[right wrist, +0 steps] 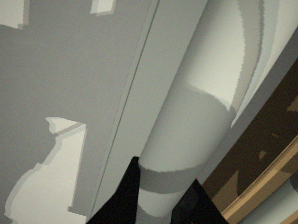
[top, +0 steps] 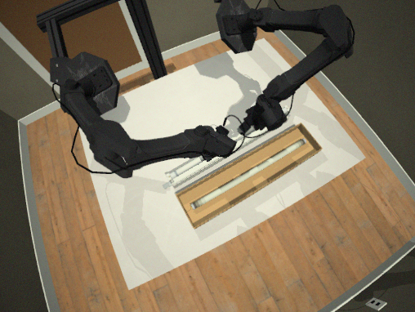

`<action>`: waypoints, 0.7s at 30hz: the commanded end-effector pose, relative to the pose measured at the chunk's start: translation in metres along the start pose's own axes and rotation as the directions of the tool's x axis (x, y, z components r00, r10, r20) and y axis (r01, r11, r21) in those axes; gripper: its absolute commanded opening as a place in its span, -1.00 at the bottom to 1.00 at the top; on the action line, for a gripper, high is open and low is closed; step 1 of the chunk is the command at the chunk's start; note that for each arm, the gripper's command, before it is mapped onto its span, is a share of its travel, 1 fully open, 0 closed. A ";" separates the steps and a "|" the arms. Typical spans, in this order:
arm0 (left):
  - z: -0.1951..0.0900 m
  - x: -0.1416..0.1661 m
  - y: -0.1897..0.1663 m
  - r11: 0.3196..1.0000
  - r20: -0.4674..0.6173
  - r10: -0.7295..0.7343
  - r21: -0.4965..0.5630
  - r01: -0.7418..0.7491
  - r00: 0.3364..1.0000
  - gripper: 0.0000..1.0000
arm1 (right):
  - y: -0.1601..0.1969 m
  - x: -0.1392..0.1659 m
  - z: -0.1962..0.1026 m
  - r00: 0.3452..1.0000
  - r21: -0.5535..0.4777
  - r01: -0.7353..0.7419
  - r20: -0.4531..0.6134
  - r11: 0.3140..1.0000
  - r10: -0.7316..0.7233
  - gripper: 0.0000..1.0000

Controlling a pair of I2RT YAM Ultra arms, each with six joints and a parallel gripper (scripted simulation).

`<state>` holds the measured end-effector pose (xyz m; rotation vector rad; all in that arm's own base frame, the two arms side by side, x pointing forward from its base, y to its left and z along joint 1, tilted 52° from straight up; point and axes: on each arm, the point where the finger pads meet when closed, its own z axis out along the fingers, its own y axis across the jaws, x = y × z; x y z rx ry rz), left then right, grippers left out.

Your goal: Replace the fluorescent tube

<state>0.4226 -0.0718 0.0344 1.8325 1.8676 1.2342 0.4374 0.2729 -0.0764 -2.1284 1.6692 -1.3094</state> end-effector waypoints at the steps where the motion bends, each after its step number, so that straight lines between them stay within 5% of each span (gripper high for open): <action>1: -0.010 -0.012 0.018 0.998 0.057 -0.034 -0.047 0.037 0.998 -0.78 | 0.004 -0.026 -0.006 0.999 0.014 0.000 0.053 1.000 -0.001 -0.78; 21: -0.010 -0.010 0.010 0.999 0.048 -0.022 -0.035 0.024 0.999 -0.78 | 0.004 -0.028 -0.009 0.999 0.018 0.006 0.051 1.000 -0.007 -0.78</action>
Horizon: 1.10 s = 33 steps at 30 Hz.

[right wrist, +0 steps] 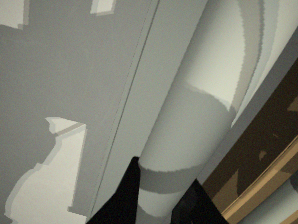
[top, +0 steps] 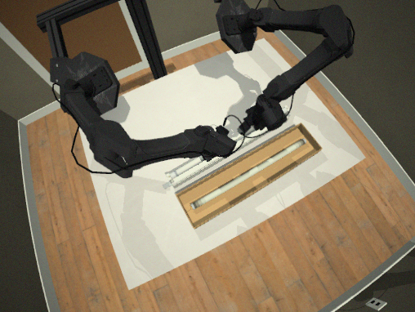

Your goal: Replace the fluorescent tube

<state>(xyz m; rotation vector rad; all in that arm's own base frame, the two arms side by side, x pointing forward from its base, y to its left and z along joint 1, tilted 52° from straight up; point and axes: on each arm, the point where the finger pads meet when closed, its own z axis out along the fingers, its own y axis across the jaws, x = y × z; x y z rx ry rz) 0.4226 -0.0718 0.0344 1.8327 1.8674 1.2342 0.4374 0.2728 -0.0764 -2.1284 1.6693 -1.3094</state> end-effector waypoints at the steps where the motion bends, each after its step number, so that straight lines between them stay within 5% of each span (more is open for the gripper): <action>1: -0.010 -0.010 0.010 0.999 0.048 -0.022 -0.035 0.024 0.999 -0.78 | 0.004 -0.028 -0.009 0.999 0.019 0.006 0.051 1.000 -0.007 -0.78; 33: -0.003 -0.015 0.015 0.999 0.051 -0.021 -0.036 0.023 0.999 -0.78 | 0.005 -0.028 -0.007 0.999 0.021 0.021 0.048 1.000 -0.022 -0.78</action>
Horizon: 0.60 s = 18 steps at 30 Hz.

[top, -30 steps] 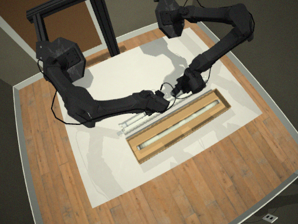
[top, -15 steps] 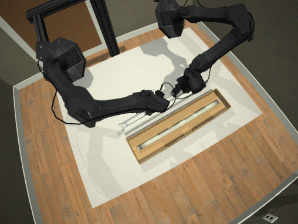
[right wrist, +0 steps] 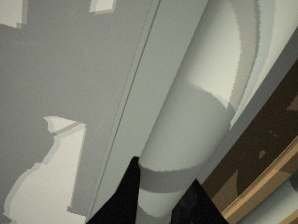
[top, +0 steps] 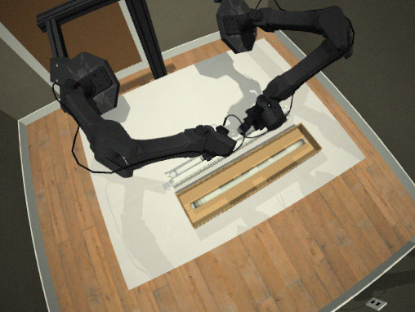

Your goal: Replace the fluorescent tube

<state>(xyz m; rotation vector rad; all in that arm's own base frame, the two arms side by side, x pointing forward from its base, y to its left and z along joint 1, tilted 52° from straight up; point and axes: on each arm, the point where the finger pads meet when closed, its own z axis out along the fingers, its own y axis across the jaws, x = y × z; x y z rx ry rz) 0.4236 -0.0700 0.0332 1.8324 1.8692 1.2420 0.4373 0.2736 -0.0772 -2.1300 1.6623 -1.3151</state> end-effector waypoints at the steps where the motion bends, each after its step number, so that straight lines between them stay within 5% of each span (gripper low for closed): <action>1: -0.005 -0.016 0.015 0.999 0.056 -0.024 -0.035 0.026 0.998 -0.78 | 0.004 -0.026 -0.007 0.999 0.017 0.013 0.049 1.000 -0.014 -0.78; 18: -0.006 -0.016 0.017 0.999 0.061 -0.027 -0.038 0.030 0.998 -0.78 | 0.004 -0.025 -0.005 0.999 0.014 0.014 0.051 1.000 -0.014 -0.78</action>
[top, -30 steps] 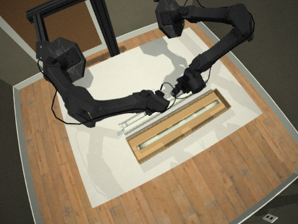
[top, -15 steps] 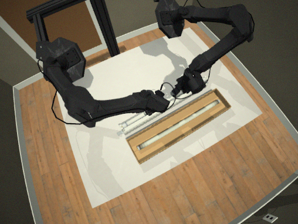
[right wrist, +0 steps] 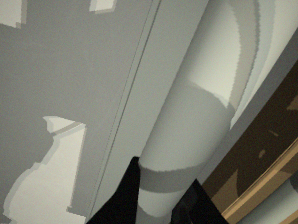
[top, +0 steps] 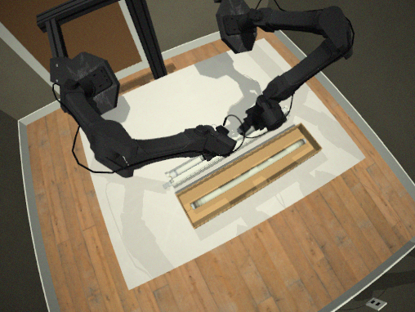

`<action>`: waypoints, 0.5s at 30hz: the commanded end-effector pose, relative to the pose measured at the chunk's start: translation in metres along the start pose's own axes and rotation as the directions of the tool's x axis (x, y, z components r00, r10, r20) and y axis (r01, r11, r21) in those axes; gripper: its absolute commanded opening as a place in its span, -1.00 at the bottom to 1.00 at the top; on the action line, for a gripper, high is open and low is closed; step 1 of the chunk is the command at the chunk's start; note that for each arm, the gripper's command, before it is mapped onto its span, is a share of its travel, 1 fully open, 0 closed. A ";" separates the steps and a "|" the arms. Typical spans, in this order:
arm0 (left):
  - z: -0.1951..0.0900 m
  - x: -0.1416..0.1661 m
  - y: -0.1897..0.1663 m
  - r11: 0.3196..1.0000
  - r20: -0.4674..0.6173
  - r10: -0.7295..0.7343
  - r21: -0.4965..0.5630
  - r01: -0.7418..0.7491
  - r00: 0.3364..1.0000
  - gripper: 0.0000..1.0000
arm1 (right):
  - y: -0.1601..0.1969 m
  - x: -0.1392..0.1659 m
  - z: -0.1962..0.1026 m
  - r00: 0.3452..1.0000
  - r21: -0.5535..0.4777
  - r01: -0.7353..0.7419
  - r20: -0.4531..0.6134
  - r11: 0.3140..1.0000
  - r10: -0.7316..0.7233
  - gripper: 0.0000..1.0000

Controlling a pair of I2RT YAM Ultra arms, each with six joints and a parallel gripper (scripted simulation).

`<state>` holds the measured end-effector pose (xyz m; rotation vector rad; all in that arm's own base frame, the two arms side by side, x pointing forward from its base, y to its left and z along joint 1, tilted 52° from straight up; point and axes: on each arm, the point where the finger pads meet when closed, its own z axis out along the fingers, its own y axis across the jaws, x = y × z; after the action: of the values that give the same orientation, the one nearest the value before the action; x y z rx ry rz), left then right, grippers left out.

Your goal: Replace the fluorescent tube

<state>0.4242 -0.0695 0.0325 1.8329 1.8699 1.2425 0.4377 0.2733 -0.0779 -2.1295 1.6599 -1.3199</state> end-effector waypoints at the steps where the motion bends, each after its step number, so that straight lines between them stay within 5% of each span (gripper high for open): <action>1: -0.007 -0.016 0.017 0.999 0.061 -0.028 -0.039 0.030 0.998 -0.78 | 0.003 -0.025 -0.006 0.998 0.012 0.012 0.054 1.000 -0.013 -0.78; 15: -0.010 -0.016 0.022 0.998 0.069 -0.034 -0.048 0.038 0.997 -0.78 | -0.003 -0.015 -0.006 0.999 0.013 -0.003 0.051 1.000 0.002 -0.78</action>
<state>0.4243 -0.0692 0.0325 1.8326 1.8706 1.2415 0.4379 0.2734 -0.0782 -2.1302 1.6572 -1.3203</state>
